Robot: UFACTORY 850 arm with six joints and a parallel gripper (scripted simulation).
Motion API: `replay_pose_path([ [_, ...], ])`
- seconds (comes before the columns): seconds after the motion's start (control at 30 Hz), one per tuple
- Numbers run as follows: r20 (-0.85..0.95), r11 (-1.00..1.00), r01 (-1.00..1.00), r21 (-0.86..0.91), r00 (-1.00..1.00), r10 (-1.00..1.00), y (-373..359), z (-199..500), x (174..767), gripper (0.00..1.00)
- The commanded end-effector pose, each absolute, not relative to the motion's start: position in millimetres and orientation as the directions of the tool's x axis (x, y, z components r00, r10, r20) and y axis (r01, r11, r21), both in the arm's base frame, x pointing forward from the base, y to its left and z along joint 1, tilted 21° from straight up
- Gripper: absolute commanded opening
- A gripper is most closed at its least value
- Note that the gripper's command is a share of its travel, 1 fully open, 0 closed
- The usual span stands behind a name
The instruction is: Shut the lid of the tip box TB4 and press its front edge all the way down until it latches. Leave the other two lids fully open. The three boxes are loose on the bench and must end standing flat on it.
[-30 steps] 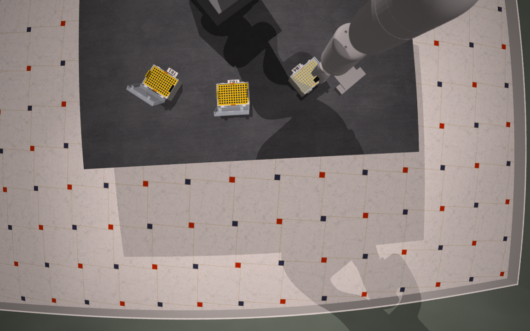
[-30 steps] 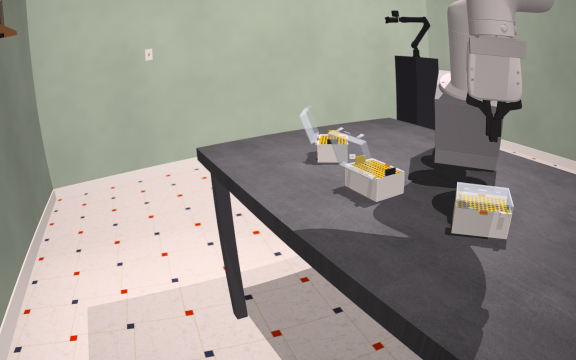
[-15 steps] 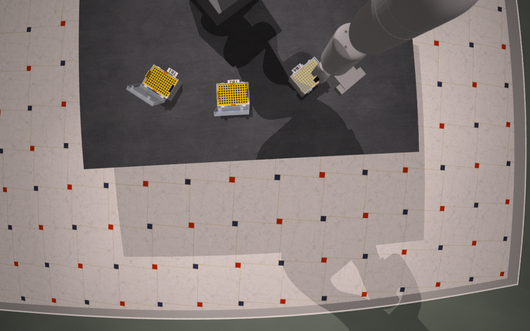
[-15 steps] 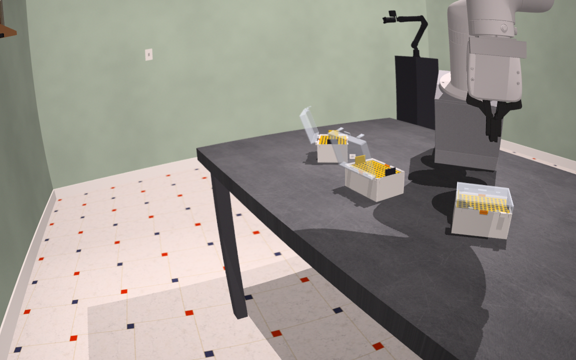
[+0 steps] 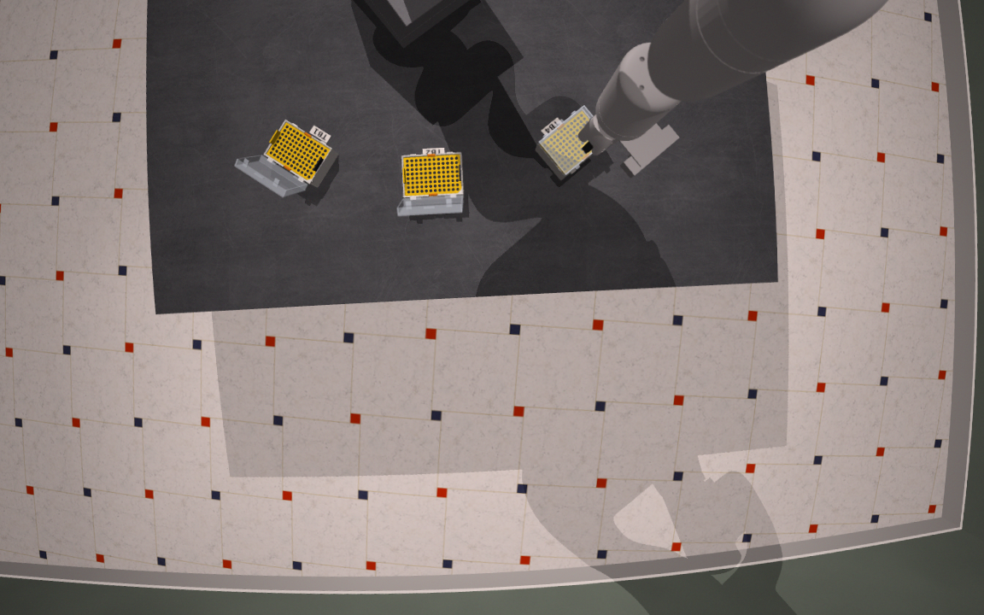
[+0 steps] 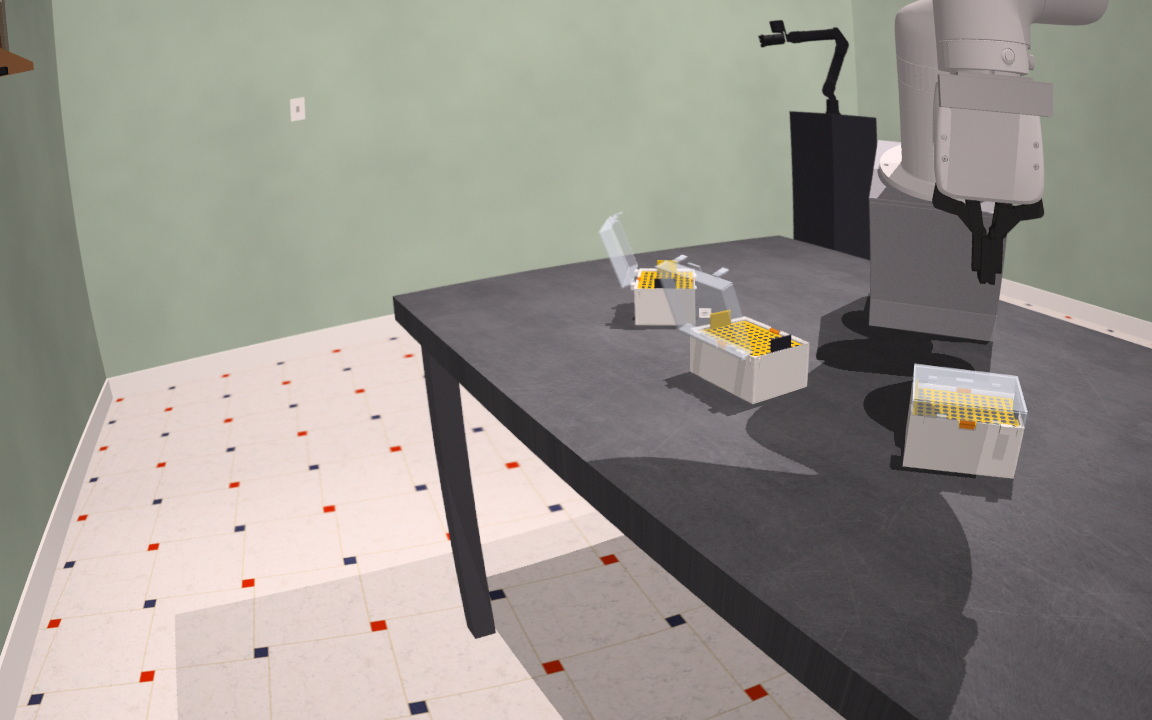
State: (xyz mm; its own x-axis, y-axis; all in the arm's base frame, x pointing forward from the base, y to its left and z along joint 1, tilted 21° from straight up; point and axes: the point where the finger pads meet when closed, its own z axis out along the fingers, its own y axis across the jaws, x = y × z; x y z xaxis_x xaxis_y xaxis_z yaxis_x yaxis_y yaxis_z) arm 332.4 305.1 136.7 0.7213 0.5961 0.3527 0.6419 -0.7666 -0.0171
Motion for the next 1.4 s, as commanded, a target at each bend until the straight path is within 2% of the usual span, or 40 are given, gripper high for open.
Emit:
replay_pose_path([
  [0.0,0.355,-0.774,0.633,0.013,0.721,0.596,304,132,331,0.0],
  [1.37,0.356,-0.774,0.633,0.013,0.72,0.595,279,42,302,0.0],
])
